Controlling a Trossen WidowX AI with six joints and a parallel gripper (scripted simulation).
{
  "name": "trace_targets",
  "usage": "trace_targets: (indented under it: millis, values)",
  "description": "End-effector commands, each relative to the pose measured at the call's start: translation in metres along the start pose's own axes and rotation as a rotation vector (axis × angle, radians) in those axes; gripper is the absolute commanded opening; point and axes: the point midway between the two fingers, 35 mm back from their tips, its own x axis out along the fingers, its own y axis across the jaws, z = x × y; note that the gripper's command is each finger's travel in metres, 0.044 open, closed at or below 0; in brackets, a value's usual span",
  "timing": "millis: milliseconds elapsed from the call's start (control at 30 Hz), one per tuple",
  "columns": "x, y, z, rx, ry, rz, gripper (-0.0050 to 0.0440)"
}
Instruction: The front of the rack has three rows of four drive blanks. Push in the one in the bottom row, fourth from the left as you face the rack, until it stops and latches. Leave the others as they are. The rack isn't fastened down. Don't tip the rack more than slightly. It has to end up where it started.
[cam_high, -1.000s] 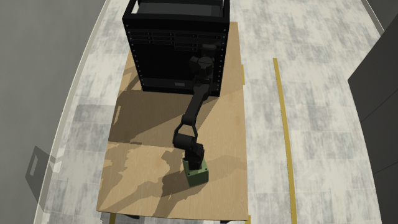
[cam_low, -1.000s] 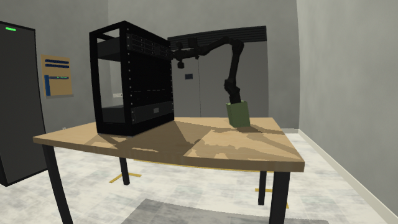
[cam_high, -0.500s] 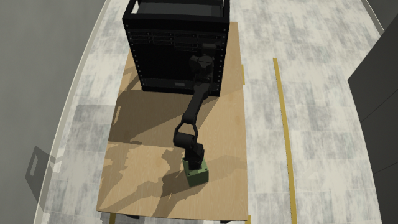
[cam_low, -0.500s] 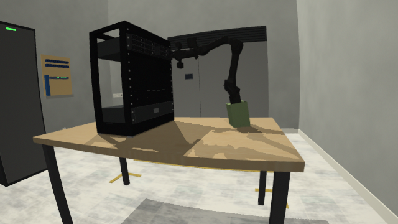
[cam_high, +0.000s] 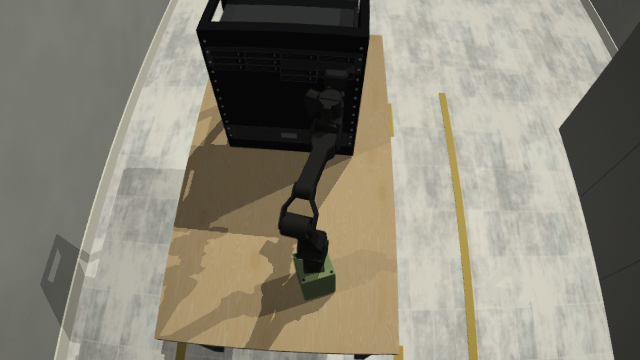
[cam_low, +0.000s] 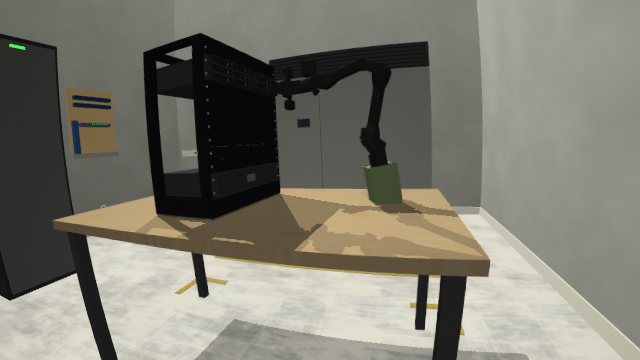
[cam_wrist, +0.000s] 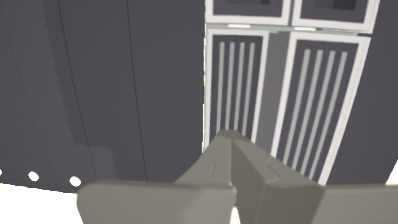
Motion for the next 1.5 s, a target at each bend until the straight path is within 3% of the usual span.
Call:
trace_targets:
  millis: [0,1467]
  values:
    - [0.0035,-0.0174,0.0018,-0.011,0.0,-0.041,-0.005]
    - [0.0088,-0.0192,0.0018,-0.011,0.0,-0.041,-0.005]
